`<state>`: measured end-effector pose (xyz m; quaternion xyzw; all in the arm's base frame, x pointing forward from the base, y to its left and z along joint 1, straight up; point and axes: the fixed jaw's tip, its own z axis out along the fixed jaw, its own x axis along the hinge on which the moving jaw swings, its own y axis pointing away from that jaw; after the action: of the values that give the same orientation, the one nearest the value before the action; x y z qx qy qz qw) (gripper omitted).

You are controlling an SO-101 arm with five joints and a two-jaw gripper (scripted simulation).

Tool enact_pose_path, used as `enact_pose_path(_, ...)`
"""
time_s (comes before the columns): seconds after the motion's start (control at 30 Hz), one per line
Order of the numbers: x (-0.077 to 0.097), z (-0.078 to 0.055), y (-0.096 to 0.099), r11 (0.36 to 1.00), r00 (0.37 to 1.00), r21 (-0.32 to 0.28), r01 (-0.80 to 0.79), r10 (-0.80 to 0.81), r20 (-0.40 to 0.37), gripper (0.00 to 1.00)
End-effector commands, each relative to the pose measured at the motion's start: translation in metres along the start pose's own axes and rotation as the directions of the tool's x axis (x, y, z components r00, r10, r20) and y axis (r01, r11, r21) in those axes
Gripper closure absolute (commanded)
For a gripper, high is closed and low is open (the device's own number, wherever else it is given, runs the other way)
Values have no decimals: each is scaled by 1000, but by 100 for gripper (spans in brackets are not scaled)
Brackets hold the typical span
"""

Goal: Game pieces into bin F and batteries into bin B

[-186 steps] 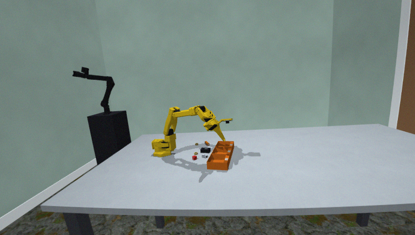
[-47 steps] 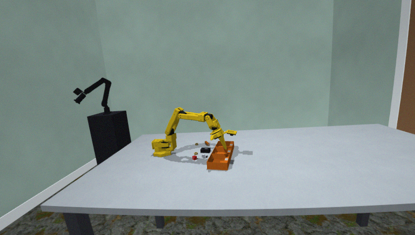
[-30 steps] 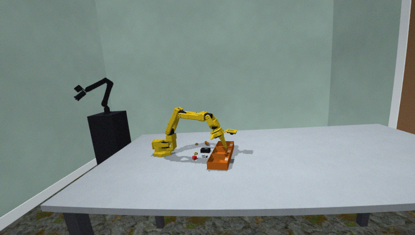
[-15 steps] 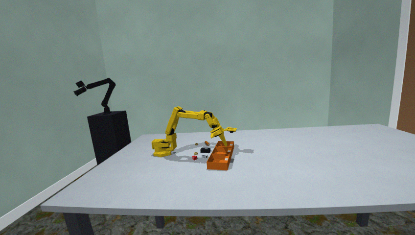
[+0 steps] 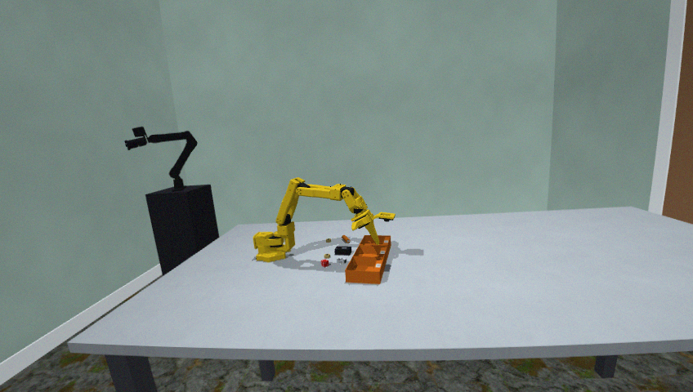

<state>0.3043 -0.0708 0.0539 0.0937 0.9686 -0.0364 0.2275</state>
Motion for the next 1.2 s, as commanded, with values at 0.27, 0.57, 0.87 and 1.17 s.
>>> enact_pose_path(0.27,-15,-16,2,1000,996,-1,2,-2,85,0)
enact_pose_path(0.57,-15,-16,2,1000,996,-1,2,-2,85,0)
enact_pose_path(0.87,-15,-16,2,1000,996,-1,2,-2,85,0)
enact_pose_path(1.17,-16,-15,12,1000,995,-18,-8,9,102,0)
